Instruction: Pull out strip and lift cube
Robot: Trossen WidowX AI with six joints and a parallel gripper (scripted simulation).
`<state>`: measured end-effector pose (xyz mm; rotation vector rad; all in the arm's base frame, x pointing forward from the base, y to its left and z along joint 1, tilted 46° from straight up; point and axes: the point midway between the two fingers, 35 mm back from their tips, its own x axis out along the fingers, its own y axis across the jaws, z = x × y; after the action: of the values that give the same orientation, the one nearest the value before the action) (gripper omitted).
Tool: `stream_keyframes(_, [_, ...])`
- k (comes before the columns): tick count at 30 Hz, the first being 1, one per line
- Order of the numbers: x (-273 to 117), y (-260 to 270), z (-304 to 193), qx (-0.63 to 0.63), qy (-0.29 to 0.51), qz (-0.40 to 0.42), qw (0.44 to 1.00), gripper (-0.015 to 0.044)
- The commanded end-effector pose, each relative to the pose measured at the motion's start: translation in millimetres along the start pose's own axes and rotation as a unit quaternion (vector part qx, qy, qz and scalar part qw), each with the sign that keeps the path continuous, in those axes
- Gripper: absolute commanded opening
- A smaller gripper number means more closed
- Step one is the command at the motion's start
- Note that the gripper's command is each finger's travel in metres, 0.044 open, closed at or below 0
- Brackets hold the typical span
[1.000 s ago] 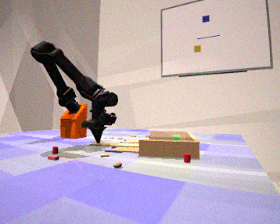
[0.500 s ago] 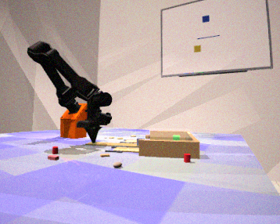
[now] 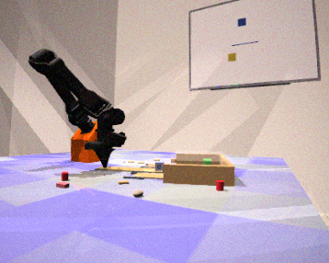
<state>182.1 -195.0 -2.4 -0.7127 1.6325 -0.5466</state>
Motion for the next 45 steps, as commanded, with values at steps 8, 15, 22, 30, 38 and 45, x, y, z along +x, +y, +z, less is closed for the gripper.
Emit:
stream_keyframes(8, [4.6,2.6,-13.3,-0.001,0.016,0.004,1.000,0.0000])
stream_keyframes(15, [4.6,2.6,-13.3,-0.001,0.016,0.004,1.000,0.0000])
stream_keyframes(22, [4.6,2.6,-13.3,-0.001,0.016,0.004,1.000,0.0000])
stream_keyframes(30, [4.6,2.6,-13.3,-0.001,0.016,0.004,1.000,0.0000])
stream_keyframes(38, [-41.1,-0.1,-1.4,-0.001,0.015,0.004,1.000,0.0000])
stream_keyframes(45, [-41.3,0.8,21.5,-0.045,0.015,0.005,0.999,0.0131])
